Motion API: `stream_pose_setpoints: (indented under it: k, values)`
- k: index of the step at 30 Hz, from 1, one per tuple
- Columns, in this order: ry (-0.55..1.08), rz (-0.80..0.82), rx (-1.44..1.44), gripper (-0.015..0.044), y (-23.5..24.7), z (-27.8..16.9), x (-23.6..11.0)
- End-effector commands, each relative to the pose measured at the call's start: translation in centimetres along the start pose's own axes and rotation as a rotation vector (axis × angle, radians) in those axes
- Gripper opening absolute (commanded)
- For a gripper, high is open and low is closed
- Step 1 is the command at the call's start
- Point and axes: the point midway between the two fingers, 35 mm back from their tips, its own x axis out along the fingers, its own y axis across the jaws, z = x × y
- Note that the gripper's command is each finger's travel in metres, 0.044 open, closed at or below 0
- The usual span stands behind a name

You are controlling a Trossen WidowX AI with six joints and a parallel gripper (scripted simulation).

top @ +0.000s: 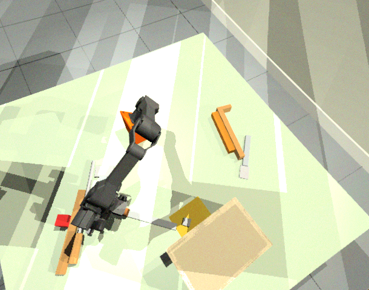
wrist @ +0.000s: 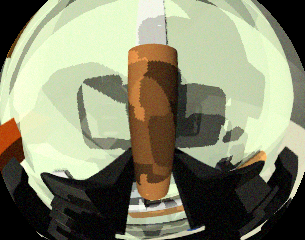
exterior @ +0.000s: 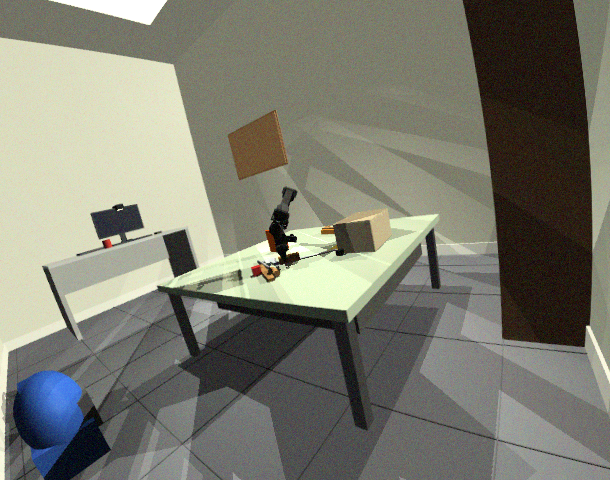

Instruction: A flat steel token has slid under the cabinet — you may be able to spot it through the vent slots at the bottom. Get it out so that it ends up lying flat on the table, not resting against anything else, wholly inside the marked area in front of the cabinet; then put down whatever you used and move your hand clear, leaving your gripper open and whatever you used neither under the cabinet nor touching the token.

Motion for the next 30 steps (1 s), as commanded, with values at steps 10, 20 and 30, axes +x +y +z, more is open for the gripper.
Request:
stream_pose_setpoints:
  k: [10,20,30]
  values:
    - [0.000,0.000,0.001,0.0131,0.0,-1.0,0.0]
    - [0.001,-0.001,0.001,0.0394,-0.2,-1.0,-1.2]
    - [0.001,-0.007,0.001,0.0440,0.0,-1.2,-10.1]
